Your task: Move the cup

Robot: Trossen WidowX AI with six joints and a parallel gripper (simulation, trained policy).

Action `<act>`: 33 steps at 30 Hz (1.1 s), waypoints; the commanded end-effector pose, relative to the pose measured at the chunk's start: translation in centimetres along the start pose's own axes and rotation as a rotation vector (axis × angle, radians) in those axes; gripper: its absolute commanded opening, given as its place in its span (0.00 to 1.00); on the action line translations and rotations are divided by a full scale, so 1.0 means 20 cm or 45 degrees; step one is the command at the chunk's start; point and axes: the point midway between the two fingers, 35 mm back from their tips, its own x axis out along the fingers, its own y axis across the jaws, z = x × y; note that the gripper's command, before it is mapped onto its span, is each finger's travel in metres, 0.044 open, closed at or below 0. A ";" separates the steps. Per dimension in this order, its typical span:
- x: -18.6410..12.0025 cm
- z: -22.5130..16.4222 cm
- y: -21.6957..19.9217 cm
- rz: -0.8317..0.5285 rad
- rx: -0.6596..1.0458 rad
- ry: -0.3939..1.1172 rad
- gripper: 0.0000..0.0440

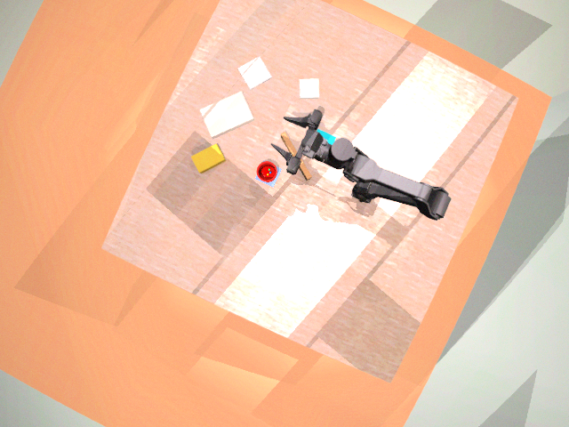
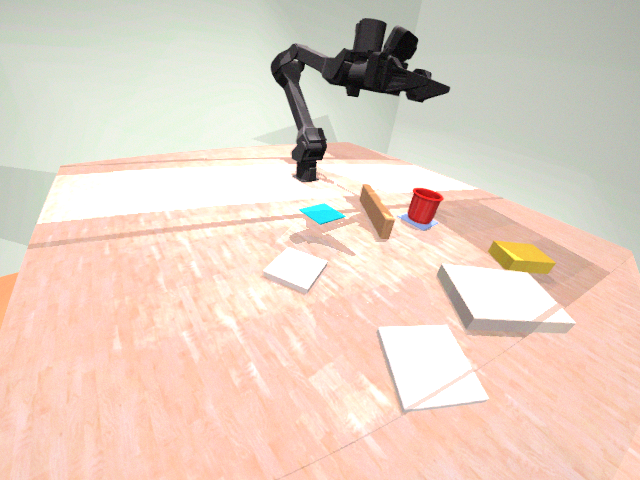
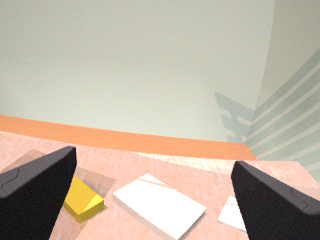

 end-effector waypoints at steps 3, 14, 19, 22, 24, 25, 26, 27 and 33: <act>0.01 0.01 0.01 0.011 -0.002 0.008 0.73; 0.06 0.04 0.05 0.033 0.033 0.103 0.11; 0.09 0.05 0.08 0.048 0.076 0.164 0.13; 0.11 0.05 0.10 0.057 0.108 0.205 0.19; 0.12 0.06 0.11 0.062 0.130 0.233 0.22; 0.12 0.06 0.12 0.065 0.141 0.247 0.23; 0.13 0.06 0.12 0.068 0.153 0.261 0.24; 0.13 0.06 0.13 0.071 0.164 0.275 0.25; 0.16 0.06 0.17 0.084 0.232 0.365 0.25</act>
